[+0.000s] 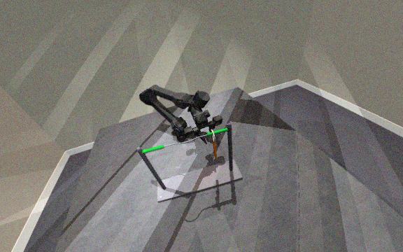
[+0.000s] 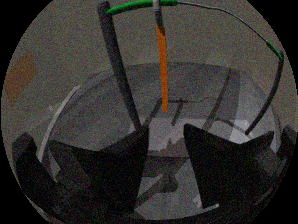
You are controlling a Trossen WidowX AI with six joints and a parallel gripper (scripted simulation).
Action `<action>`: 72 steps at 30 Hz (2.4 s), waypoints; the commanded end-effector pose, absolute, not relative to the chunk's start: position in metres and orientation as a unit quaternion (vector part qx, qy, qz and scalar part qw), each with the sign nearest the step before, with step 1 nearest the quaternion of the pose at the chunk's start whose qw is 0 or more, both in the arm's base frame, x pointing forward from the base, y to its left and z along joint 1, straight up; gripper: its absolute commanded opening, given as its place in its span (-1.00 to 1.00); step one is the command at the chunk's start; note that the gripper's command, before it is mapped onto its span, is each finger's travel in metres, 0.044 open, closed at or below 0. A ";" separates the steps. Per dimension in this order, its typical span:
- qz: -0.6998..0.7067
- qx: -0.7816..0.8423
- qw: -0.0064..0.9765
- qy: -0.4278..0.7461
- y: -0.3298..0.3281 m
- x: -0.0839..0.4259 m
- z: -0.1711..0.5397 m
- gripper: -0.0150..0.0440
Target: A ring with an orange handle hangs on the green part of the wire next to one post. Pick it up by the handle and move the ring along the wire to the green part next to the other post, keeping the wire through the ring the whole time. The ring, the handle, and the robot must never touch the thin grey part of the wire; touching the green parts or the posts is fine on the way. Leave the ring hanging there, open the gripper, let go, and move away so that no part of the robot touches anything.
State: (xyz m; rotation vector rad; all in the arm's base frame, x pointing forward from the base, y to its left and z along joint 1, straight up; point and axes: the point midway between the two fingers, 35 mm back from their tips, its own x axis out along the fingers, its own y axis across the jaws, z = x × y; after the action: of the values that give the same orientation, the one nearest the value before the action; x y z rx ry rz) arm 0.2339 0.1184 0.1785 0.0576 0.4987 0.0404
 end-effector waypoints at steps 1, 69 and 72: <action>0.018 0.032 0.969 0.243 0.118 0.233 0.182 0.05; 0.021 0.029 0.969 0.243 0.114 0.190 0.205 1.00; 0.021 0.029 0.969 0.243 0.114 0.190 0.205 1.00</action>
State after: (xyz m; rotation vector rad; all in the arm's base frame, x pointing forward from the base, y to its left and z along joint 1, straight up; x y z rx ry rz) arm 0.1893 0.1147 0.2033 0.0533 0.4965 0.0475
